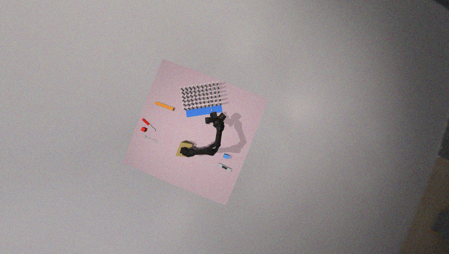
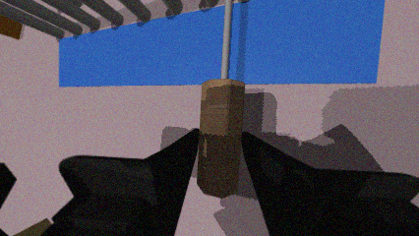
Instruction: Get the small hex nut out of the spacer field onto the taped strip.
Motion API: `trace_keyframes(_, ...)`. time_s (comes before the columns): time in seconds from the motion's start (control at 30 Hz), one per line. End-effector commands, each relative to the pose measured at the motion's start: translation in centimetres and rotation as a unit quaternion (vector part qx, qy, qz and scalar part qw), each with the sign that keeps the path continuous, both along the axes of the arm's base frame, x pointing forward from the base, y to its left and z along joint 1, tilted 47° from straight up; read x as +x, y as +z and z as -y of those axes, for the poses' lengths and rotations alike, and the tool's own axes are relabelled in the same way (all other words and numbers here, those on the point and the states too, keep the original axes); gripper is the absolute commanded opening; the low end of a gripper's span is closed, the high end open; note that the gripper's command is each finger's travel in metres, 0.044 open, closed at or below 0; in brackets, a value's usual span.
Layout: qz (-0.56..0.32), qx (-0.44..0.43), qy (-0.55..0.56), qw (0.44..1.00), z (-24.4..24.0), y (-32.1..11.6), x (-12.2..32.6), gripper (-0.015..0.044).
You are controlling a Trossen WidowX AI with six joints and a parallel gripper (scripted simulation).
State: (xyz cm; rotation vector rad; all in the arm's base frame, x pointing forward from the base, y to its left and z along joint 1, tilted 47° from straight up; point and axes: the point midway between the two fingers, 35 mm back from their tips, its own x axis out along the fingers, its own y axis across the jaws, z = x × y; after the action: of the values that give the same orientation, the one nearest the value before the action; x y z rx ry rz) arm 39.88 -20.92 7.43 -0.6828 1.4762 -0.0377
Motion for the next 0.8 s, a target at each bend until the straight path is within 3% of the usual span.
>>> trace_keyframes(0.0, 0.0, 0.0, 0.002, 1.0, 0.1, 0.2, -0.3, 0.0)
trace_keyframes(0.77, 0.0, 0.0, 0.002, 1.0, 0.4, 0.8, -1.8, 0.0)
